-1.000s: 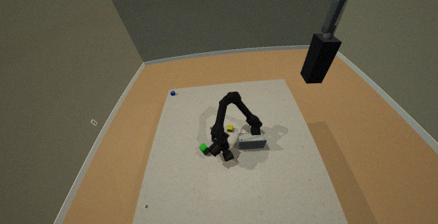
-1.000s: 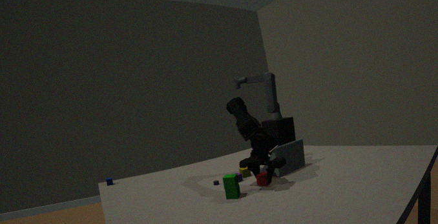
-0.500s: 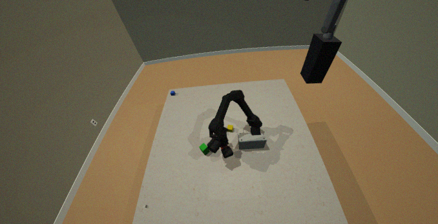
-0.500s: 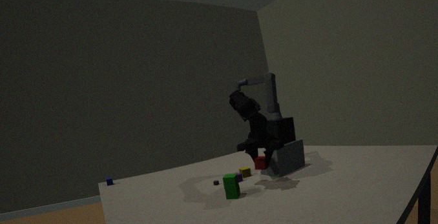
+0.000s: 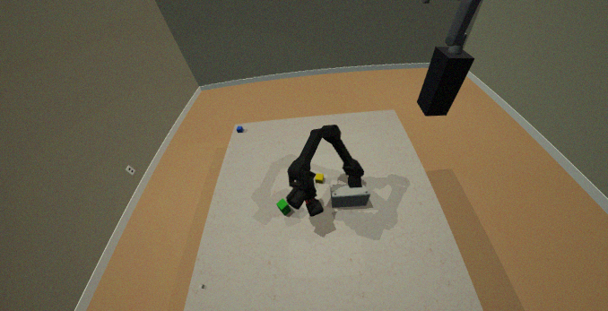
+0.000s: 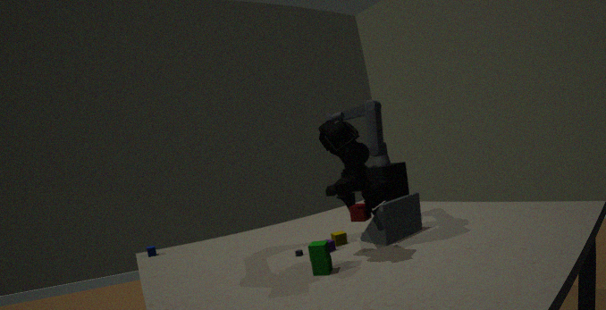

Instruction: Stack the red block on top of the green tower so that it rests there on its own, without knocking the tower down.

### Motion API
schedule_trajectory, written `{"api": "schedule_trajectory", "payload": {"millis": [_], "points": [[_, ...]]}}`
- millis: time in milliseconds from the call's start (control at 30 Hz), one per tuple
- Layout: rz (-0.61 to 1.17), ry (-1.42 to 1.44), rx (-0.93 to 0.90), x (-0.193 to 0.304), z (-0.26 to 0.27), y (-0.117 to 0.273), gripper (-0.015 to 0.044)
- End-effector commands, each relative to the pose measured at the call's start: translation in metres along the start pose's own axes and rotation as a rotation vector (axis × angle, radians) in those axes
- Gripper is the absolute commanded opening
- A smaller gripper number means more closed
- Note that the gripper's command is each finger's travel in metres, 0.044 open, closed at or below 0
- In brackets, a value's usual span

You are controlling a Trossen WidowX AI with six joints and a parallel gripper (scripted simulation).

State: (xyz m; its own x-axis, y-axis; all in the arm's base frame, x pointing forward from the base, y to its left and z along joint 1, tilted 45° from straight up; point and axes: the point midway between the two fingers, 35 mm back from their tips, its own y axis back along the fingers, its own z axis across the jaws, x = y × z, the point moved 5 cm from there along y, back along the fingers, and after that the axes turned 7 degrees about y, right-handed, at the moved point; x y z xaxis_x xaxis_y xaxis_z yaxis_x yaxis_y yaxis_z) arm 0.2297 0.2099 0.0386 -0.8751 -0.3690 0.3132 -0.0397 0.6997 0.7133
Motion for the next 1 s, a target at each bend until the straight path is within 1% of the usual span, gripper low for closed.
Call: {"api": "schedule_trajectory", "payload": {"millis": [0, 467, 967], "points": [[-0.001, -0.005, -0.004, -0.005, -0.002, 0.002, 0.0000], [-0.013, -0.003, -0.009, -0.054, -0.025, 0.009, 0.0000], [-0.023, -0.003, -0.006, -0.099, -0.058, 0.007, 0.0000]]}}
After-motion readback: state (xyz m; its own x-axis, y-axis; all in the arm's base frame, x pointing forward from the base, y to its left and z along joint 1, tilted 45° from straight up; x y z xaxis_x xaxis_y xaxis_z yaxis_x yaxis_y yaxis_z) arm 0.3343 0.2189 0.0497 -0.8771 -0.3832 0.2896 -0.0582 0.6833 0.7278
